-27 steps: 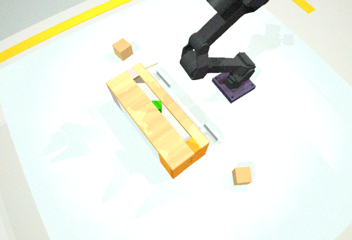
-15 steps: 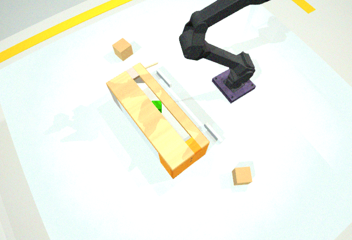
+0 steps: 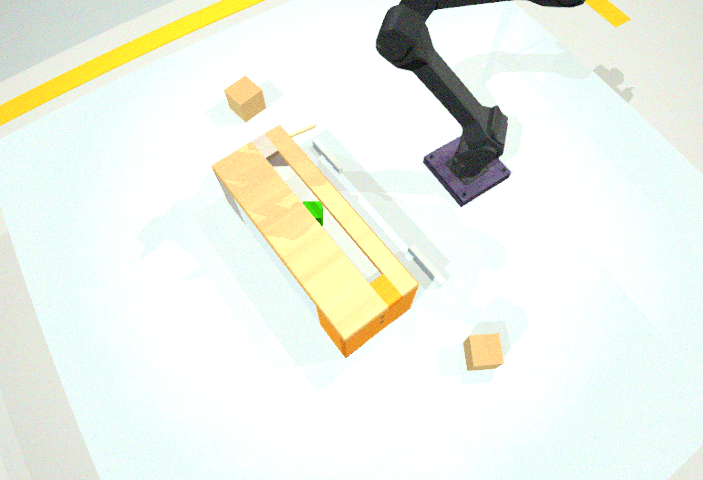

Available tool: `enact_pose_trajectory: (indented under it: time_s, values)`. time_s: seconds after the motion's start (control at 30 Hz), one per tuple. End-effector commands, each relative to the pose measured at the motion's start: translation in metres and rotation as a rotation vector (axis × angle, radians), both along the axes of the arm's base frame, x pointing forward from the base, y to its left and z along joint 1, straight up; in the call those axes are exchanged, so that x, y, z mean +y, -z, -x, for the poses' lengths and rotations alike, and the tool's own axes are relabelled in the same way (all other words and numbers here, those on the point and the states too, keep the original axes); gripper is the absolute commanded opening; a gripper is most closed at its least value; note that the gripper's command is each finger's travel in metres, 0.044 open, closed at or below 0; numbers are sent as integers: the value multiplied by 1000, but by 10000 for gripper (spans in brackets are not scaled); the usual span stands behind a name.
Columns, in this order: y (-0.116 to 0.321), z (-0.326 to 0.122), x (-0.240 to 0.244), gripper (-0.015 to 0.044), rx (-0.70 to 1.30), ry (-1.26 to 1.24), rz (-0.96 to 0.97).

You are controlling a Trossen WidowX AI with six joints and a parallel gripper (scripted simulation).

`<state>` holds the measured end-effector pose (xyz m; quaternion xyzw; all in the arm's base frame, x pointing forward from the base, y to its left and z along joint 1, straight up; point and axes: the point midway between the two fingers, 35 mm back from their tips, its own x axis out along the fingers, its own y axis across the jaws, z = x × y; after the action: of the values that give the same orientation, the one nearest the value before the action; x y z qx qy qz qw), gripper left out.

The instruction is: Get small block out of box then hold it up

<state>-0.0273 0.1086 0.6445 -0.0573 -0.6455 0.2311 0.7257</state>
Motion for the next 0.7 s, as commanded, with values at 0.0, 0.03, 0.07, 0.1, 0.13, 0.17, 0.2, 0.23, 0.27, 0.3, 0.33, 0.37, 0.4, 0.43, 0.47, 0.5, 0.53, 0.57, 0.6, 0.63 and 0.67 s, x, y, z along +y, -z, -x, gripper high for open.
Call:
enact_pose_trajectory:
  time_s: [0.0,0.03,0.07,0.1,0.13,0.17,0.2,0.23,0.27,0.3,0.33,0.37,0.4,0.43,0.47,0.5,0.53,0.57,0.6,0.63,0.67]
  values:
    - [10,7,38,400,-57,85,123]
    - [14,8,49,400,-74,111,160]
    - [19,8,60,400,-90,136,198]
    - [24,7,72,400,-106,165,241]
    - [30,5,85,400,-121,195,287]
    - [36,3,98,400,-134,225,334]
    - [43,-1,110,400,-145,254,382]
    - [51,-6,122,400,-154,284,430]
    - [58,-12,134,400,-161,313,479]
    - [67,-18,145,400,-166,343,529]
    - [75,-26,155,400,-169,372,579]
    - [84,-34,165,400,-170,400,630]
    - [93,-44,174,400,-169,429,682]
    - [103,-53,182,400,-163,456,729]
    - [112,-64,189,400,-155,482,777]
    - [121,-74,195,400,-146,508,825]
    - [131,-86,201,400,-134,534,873]
    - [141,-98,205,400,-120,559,921]
    - [151,-110,209,400,-105,584,969]
    - [161,-122,212,400,-87,609,1017]
    - [172,-135,214,400,-68,633,1065]
